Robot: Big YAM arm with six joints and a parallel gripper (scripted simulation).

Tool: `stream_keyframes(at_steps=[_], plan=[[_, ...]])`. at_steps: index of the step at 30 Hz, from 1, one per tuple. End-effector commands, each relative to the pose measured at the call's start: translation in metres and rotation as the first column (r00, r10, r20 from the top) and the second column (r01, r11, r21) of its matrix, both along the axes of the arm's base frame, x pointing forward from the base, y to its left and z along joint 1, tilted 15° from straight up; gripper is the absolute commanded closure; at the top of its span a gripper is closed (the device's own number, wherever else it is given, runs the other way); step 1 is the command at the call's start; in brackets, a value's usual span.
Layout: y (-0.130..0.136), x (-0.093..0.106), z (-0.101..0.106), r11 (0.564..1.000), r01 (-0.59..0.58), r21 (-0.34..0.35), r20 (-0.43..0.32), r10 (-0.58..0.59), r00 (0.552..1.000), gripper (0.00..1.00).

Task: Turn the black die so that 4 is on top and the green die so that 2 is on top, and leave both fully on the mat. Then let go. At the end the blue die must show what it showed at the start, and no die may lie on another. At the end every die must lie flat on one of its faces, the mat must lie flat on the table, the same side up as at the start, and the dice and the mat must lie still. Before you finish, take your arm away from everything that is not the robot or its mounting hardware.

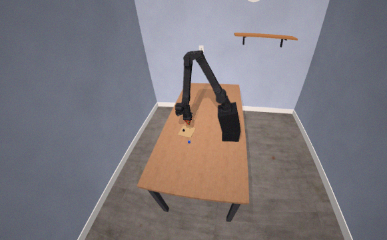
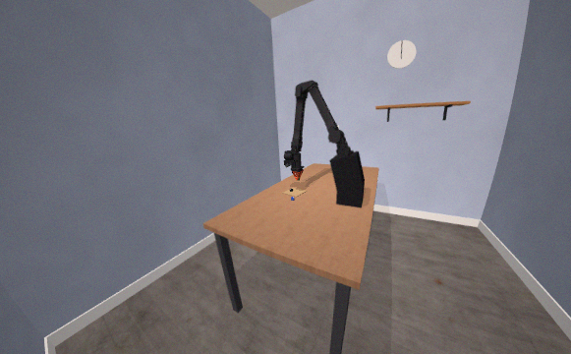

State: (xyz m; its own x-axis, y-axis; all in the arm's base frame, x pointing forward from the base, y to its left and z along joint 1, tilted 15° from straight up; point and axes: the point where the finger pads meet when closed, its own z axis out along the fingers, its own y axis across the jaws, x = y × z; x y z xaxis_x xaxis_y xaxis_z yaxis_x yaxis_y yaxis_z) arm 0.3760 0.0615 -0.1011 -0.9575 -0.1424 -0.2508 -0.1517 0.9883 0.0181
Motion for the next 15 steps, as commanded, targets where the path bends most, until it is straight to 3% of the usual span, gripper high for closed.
stream_keyframes(at_steps=[1,13,15], plan=[[0.004,0.013,-0.001,1.000,-0.019,0.002,0.024,0.019,1.000,0.86],[0.007,0.021,-0.049,1.000,-0.018,0.002,0.017,0.018,1.000,0.86],[0.007,0.021,-0.049,1.000,-0.018,0.002,0.017,0.018,1.000,0.86]])
